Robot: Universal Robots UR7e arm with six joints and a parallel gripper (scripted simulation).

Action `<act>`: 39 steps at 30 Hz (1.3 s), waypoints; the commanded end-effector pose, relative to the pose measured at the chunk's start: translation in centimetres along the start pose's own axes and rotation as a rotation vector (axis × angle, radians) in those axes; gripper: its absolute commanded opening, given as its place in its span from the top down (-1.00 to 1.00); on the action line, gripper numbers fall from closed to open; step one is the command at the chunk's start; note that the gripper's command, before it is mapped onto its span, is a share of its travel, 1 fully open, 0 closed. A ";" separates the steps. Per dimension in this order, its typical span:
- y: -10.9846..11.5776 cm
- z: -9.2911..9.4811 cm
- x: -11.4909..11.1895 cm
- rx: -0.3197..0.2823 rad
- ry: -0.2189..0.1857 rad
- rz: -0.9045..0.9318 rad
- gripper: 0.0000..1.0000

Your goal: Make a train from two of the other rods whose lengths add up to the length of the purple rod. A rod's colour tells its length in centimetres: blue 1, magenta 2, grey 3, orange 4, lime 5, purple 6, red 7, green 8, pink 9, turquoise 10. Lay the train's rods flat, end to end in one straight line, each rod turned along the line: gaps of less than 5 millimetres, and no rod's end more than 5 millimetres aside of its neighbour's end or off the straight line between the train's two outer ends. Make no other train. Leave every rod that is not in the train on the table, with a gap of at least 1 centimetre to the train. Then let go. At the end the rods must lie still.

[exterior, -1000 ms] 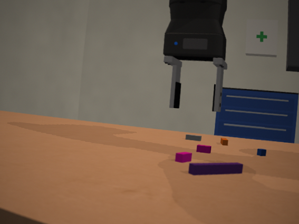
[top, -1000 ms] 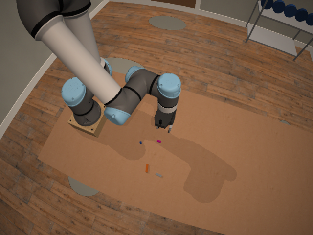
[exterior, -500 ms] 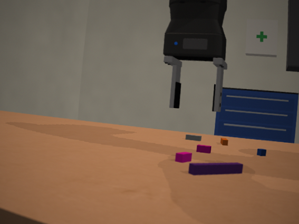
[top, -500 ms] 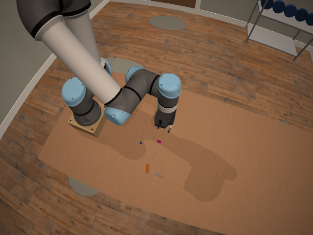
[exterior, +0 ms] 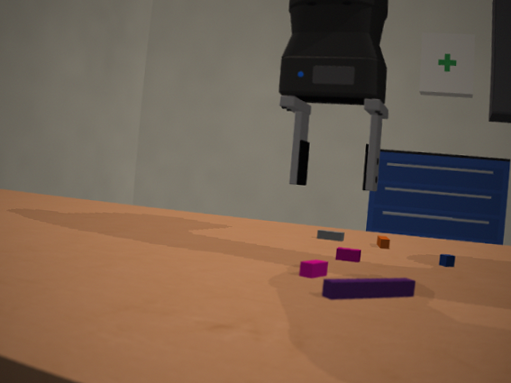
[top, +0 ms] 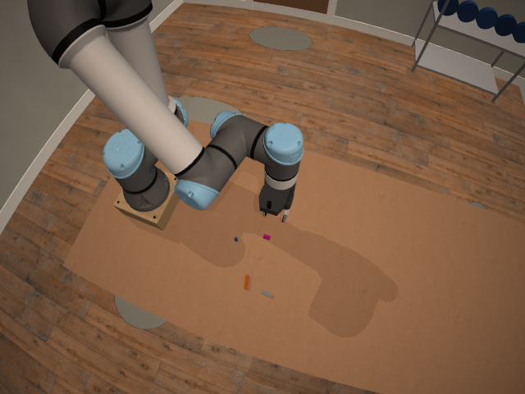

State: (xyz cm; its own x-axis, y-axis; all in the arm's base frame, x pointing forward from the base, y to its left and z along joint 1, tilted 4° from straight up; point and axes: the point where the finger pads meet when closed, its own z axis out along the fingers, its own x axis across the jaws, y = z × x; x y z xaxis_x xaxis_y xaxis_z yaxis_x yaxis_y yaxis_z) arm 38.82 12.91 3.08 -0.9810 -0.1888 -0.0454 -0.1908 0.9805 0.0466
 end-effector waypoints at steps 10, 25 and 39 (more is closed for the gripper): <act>0.0 0.0 0.0 0.000 -0.001 0.000 -1.00; -1.5 -0.2 2.2 0.000 -0.001 0.221 -1.00; -3.4 -0.1 6.1 0.000 -0.001 0.597 -1.00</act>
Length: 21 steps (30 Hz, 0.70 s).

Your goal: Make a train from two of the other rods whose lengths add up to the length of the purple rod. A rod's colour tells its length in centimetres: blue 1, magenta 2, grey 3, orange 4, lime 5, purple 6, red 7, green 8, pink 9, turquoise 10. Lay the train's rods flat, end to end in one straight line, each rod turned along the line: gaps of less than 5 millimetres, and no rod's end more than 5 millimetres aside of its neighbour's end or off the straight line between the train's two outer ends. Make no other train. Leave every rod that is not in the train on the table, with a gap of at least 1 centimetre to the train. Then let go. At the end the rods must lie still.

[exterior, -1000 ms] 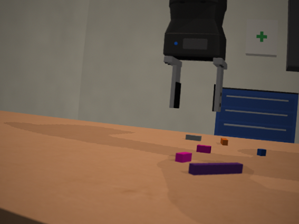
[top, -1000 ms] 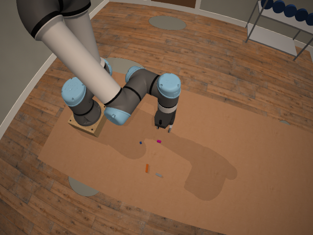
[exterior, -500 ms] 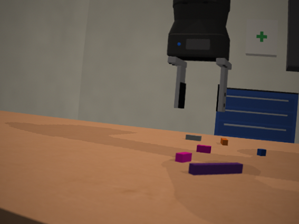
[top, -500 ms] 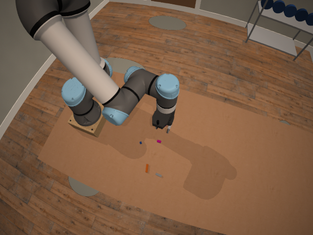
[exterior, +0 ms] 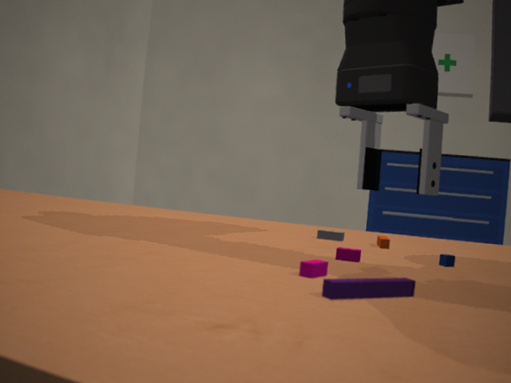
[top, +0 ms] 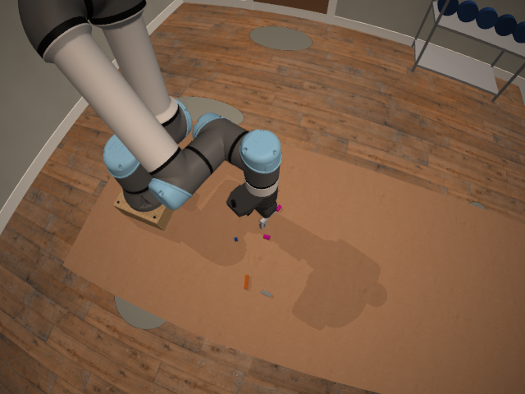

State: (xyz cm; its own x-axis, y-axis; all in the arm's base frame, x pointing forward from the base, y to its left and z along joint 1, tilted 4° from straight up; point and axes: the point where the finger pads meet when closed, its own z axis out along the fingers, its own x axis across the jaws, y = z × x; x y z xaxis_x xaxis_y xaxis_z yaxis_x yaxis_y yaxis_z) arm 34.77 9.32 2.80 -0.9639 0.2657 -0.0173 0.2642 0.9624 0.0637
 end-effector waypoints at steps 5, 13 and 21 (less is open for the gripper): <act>-2.3 0.0 2.0 0.001 -0.004 0.280 -1.00; -2.6 0.0 2.4 0.001 -0.004 0.325 -1.00; -2.6 0.0 2.4 0.001 -0.004 0.325 -1.00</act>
State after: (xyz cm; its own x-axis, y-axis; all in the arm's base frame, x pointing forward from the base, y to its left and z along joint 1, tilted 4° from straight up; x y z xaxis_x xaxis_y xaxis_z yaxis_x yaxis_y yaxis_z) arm 31.78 7.44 2.52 -0.8300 0.5577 0.0008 0.5566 0.8282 0.0656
